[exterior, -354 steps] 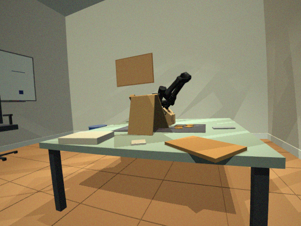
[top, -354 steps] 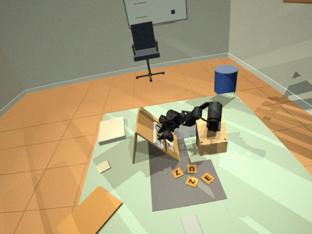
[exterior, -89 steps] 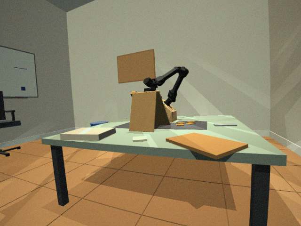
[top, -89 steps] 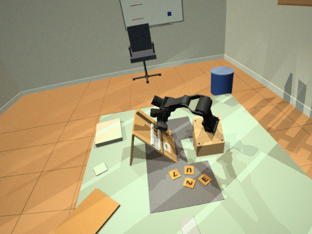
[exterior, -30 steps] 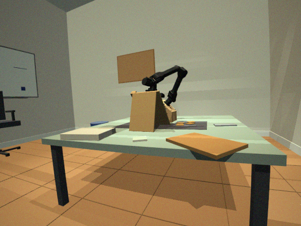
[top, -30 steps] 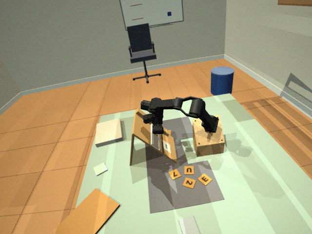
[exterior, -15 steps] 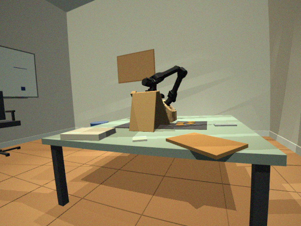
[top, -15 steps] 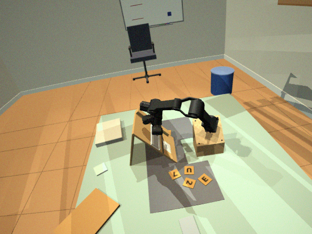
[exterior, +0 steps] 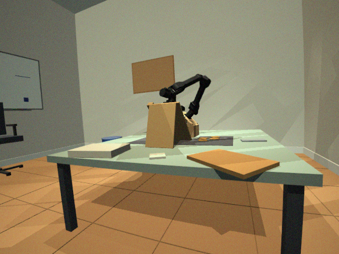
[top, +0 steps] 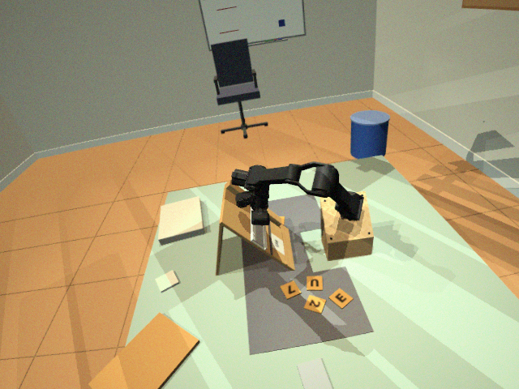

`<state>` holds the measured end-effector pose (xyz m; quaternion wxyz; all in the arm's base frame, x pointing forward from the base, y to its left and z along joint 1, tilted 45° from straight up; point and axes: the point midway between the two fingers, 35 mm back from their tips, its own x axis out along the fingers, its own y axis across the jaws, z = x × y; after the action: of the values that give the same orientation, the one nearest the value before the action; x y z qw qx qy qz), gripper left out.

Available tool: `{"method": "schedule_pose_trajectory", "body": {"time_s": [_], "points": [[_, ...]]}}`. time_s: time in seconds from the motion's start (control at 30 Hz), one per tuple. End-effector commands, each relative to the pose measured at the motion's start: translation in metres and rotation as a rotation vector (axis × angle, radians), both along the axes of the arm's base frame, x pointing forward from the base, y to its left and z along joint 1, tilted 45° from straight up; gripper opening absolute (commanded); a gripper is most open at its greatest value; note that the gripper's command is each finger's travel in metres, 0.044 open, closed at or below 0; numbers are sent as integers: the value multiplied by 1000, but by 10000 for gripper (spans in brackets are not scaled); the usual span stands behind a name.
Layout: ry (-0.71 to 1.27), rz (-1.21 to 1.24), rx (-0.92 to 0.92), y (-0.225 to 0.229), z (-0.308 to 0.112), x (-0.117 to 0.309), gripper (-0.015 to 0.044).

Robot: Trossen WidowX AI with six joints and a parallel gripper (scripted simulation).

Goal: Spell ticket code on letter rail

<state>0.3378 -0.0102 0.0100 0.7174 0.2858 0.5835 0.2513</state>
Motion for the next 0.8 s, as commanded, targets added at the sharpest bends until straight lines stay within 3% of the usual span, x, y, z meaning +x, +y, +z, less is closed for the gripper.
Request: {"method": "schedule_pose_trajectory", "body": {"time_s": [0.0, 0.77], "points": [[2, -3, 4, -1, -1, 0, 0], [2, -3, 3, -6, -7, 0, 0]]}}
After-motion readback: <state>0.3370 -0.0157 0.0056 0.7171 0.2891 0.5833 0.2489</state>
